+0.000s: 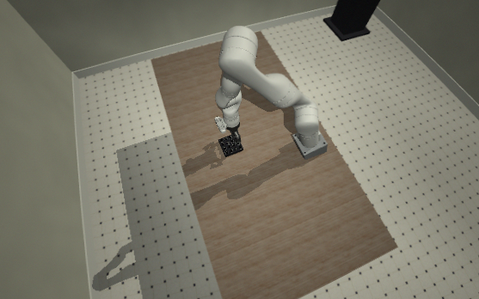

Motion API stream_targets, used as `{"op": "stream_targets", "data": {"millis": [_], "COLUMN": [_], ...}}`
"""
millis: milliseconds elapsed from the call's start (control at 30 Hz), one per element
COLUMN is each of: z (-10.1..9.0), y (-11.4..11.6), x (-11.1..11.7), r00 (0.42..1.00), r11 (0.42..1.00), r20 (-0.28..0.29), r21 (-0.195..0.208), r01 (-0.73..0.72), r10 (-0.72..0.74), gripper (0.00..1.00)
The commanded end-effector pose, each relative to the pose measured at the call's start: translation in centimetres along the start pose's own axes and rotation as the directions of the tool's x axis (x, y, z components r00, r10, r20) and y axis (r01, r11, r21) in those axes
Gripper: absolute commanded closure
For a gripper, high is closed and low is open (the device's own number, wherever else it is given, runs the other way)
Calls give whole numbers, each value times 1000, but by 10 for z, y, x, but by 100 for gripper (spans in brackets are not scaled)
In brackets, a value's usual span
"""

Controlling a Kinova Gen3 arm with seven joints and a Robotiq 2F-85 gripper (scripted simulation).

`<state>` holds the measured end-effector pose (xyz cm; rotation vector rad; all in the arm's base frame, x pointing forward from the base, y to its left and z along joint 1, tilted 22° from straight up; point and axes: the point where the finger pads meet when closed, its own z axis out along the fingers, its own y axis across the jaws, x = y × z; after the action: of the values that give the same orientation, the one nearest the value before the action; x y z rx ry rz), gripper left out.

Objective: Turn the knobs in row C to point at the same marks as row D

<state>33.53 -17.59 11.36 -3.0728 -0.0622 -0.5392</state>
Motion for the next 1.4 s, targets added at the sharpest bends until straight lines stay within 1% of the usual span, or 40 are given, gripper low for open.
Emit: {"op": "stream_targets", "data": {"millis": [0, 167, 600, 1367], "z": [0, 2, 3, 3], "y": [4, 2, 2, 2], "x": [-4, -7, -8, -7], "r00": [1000, 999, 999, 999], "r11": [1000, 999, 999, 999], "r20": [-23, -31, -39, -40], "r21": [-17, -27, -39, -40], "r01": [-13, -22, -27, -27], "r10": [13, 21, 25, 25], "gripper": [0, 0, 0, 0]}}
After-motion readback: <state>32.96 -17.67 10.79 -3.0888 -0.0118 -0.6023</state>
